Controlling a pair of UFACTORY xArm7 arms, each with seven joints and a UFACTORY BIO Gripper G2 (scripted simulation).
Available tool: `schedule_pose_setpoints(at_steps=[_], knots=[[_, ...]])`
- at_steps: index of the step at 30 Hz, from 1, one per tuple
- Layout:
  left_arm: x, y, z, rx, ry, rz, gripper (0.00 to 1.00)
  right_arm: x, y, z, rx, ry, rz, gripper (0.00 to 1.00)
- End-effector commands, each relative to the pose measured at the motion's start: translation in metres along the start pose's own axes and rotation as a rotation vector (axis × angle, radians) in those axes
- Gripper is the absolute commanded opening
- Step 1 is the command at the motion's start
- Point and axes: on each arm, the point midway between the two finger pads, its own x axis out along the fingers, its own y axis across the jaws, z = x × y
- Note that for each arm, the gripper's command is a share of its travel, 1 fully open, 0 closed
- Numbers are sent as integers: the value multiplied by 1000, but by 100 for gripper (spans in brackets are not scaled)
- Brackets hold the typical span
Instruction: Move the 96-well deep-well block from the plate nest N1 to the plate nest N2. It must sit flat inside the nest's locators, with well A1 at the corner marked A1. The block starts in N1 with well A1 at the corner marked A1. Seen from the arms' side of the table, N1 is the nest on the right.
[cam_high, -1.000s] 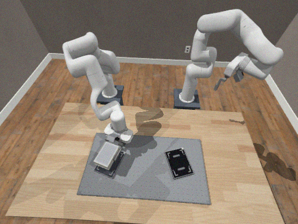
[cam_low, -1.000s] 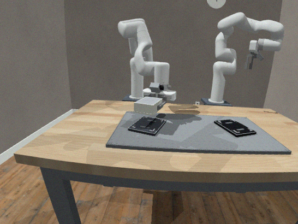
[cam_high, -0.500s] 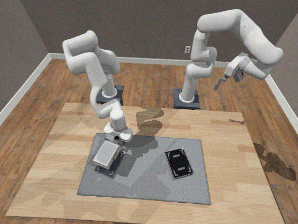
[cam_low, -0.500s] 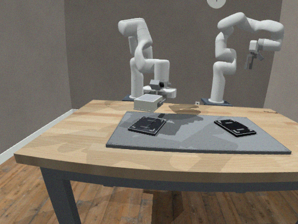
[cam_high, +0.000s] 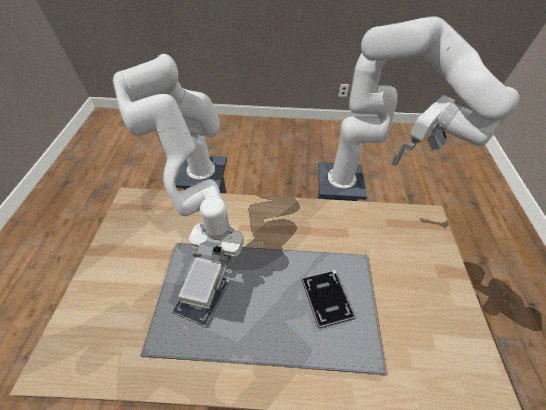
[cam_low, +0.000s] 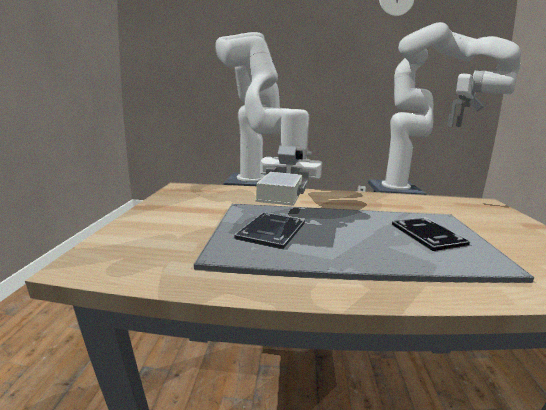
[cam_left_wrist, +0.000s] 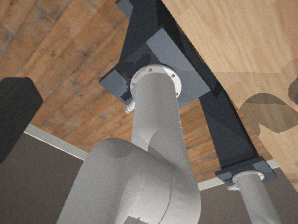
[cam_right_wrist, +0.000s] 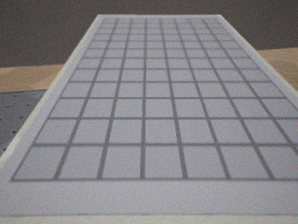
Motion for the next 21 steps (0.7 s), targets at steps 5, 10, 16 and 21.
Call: schedule_pose_setpoints(at_steps=[5,10,16,21], knots=[[-1,0,0,0,-2,-1,100,-3,24,3,8,-1,246,0],[-1,0,0,0,-2,-1,100,-6,40,3,8,-2,412,0],[-1,0,0,0,-2,-1,100,-11,60,3,8,-2,481,0],[-1,0,0,0,-2,-1,100,-13,70,3,8,-2,481,0]])
